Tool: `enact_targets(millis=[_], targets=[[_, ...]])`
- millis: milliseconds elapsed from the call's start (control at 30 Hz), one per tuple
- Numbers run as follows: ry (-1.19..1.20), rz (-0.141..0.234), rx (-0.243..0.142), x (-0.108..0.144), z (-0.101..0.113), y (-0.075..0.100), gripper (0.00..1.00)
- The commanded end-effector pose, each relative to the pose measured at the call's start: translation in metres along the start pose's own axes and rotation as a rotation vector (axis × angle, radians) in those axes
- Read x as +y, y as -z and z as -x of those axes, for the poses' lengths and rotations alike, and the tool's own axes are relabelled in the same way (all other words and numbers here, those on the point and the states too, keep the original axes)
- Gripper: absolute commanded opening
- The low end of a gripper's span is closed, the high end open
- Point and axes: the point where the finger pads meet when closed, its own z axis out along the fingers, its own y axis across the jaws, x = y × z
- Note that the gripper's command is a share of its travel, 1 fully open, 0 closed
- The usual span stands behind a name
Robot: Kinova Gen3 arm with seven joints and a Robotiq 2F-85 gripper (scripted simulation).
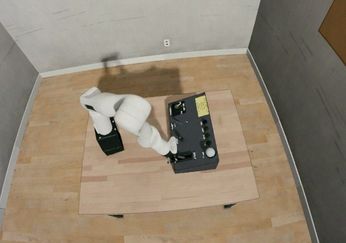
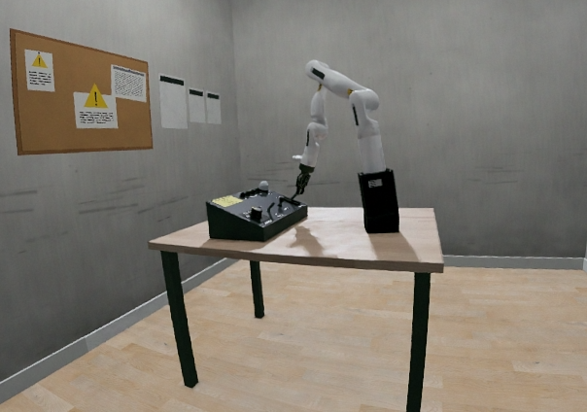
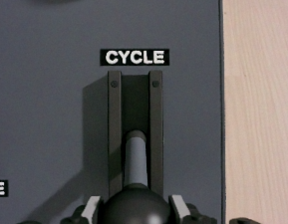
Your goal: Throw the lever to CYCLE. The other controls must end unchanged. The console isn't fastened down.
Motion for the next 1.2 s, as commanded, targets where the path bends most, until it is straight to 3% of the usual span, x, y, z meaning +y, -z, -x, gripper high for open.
enact_targets(millis=[0, 1167], targets=[[0.0, 0.001, 0.001, 0.0003, -0.0007, 0.0001, 0.1], [0.0, 0.001, 0.001, 0.0003, -0.0092, 0.004, 0.1]])
